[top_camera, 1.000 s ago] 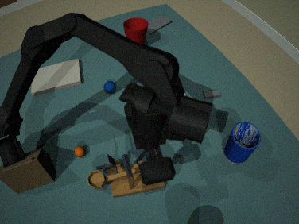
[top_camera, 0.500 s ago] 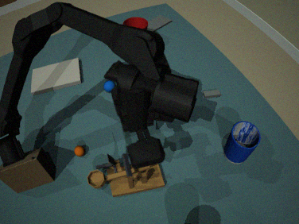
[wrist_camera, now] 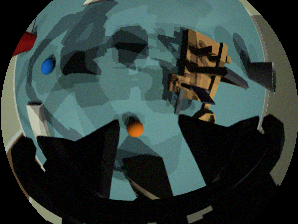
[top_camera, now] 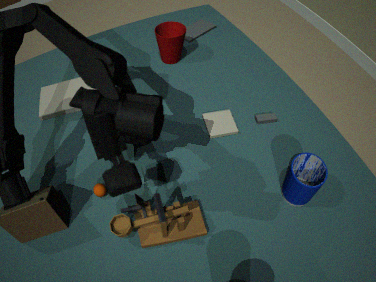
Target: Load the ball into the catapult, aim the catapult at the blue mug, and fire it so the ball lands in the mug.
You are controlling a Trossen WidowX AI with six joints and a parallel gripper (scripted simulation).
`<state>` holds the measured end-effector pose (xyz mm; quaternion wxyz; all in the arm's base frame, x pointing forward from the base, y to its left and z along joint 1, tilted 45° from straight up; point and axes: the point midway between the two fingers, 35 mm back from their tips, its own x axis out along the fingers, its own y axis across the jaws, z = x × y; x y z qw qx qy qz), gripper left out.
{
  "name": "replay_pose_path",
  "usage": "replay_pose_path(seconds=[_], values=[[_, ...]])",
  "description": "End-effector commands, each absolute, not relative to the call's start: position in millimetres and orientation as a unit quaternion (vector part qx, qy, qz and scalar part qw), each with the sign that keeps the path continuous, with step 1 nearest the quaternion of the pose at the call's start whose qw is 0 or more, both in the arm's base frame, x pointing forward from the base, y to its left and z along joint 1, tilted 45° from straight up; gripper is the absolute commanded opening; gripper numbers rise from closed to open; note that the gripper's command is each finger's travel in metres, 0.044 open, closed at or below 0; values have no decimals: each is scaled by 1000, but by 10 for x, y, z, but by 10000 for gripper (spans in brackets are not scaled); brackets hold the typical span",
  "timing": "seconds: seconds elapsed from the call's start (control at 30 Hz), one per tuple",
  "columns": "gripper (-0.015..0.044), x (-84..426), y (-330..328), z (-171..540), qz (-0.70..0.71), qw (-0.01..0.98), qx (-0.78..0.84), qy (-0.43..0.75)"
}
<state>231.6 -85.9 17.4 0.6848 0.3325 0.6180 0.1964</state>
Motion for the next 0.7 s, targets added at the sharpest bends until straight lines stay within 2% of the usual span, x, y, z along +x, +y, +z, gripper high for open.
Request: replay_pose_path(seconds=[0.0,0.67], values=[[300,2025,-487,141,210,688,325,615],[300,1933,-246,-51,214,689,321,613]])
